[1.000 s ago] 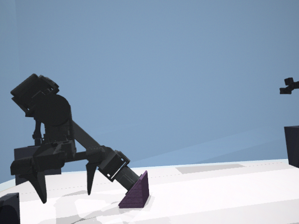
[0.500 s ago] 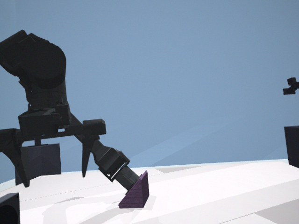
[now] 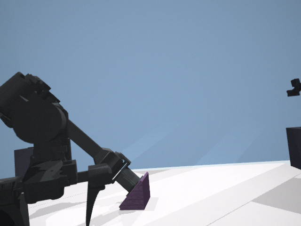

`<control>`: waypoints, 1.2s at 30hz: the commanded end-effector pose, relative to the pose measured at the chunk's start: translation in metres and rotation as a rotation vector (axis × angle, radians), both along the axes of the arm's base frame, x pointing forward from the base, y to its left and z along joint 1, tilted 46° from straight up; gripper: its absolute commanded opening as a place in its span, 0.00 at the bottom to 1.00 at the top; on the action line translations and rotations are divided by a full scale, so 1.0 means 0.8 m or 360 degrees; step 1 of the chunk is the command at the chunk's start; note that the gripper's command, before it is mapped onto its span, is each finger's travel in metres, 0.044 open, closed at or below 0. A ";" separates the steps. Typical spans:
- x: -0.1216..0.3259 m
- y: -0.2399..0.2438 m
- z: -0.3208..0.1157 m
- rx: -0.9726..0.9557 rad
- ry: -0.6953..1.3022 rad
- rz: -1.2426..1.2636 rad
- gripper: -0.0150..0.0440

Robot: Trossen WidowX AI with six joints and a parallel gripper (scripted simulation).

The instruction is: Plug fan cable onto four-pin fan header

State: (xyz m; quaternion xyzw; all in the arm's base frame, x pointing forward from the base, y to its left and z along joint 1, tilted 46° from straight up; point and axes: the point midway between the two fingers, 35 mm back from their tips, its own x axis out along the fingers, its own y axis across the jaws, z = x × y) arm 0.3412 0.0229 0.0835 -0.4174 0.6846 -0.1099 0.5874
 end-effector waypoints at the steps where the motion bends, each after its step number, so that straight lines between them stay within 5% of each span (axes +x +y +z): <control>1: -0.001 -0.013 -0.012 -0.0021 0.0014 0.0015 1.00; 36: 0.002 -0.057 -0.055 -0.0024 0.0013 0.0015 1.00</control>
